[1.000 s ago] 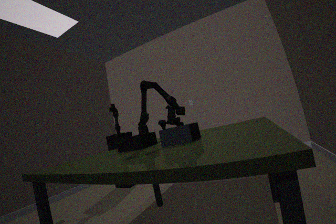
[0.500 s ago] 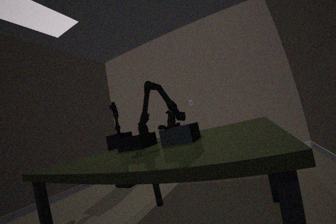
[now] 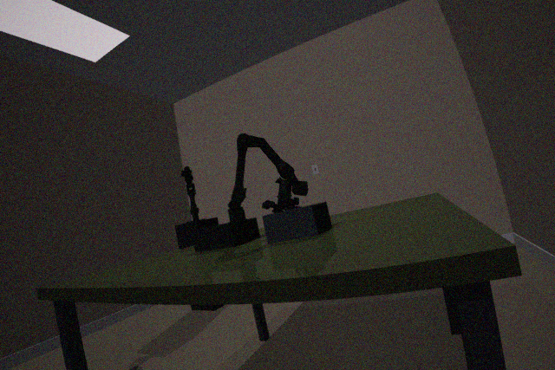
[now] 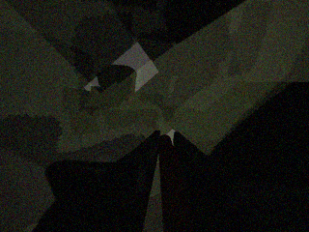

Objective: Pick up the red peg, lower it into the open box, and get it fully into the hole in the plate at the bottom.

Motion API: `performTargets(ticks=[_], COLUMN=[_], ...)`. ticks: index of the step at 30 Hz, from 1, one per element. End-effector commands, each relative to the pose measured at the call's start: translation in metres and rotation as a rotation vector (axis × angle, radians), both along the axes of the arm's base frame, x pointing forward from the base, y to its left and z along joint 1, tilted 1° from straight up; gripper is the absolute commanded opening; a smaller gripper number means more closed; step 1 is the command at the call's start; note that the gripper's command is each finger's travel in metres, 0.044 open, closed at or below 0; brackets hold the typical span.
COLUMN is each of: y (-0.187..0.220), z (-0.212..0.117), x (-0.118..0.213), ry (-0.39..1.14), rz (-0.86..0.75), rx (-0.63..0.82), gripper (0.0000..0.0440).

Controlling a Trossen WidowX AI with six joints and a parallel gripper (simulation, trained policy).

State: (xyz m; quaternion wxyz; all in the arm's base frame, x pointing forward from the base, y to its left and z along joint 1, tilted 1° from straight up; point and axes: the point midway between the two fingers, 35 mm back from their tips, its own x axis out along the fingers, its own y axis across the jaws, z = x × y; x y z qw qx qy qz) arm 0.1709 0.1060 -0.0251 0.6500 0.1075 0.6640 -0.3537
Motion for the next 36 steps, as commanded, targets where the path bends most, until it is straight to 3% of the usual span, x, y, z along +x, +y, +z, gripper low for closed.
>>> performTargets(ticks=[1,19,36], y=[-0.001,-0.022,-0.082], z=[0.016,0.091,0.112], x=[0.009,0.055,0.107], ry=[-0.027,-0.148,-0.248], rz=[0.009,-0.063,-0.235], rx=[-0.009,-0.053,-0.072], gripper=[0.0000,0.0000,0.0000])
